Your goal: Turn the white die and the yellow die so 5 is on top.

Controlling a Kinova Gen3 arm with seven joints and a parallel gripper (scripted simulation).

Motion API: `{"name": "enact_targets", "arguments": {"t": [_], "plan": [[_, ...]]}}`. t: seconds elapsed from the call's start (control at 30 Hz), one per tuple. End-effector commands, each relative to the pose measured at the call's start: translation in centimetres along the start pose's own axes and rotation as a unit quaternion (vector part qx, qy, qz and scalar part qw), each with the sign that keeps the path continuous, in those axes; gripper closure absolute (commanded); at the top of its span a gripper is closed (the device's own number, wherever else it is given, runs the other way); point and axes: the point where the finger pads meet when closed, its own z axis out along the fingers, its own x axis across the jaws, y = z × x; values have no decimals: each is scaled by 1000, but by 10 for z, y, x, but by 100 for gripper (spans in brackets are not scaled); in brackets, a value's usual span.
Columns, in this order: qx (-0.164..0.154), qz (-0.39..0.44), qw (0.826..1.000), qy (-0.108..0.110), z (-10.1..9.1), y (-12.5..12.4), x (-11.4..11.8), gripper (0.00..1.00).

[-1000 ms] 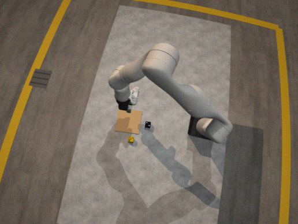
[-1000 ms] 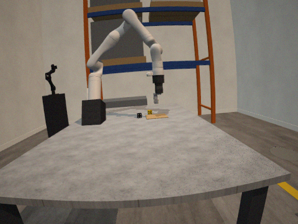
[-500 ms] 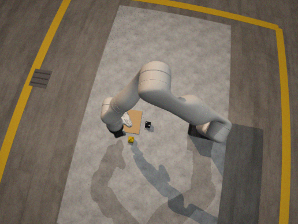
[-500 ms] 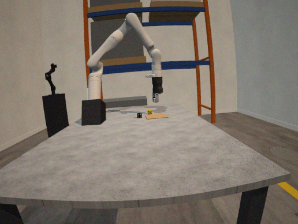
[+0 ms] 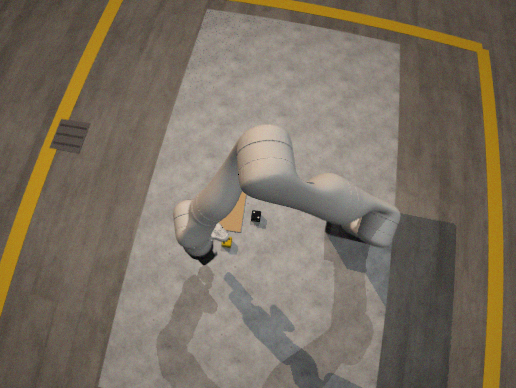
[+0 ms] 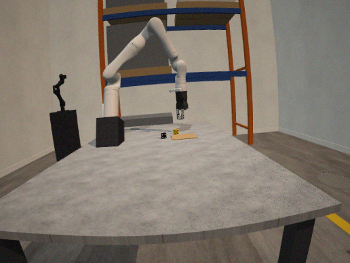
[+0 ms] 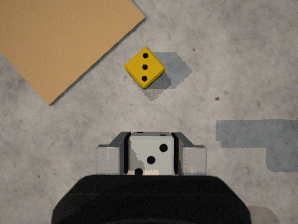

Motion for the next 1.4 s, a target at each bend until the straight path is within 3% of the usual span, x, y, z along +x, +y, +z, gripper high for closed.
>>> {"name": "enact_targets", "arguments": {"t": [0.0,0.37,0.53,0.87,0.93,1.17,1.37], "plan": [[-5,-11,1000,-3,-1,2,0,43],[-46,-11,999,-1,0,2,1,43],[-91,-11,996,-1,1,2,0,43],[-222,-11,975,0,1,0,0,43],[-222,-11,975,0,1,0,0,43],[-343,-11,939,1,1,0,0,43],[-422,-11,907,3,2,-1,1,43]]}}
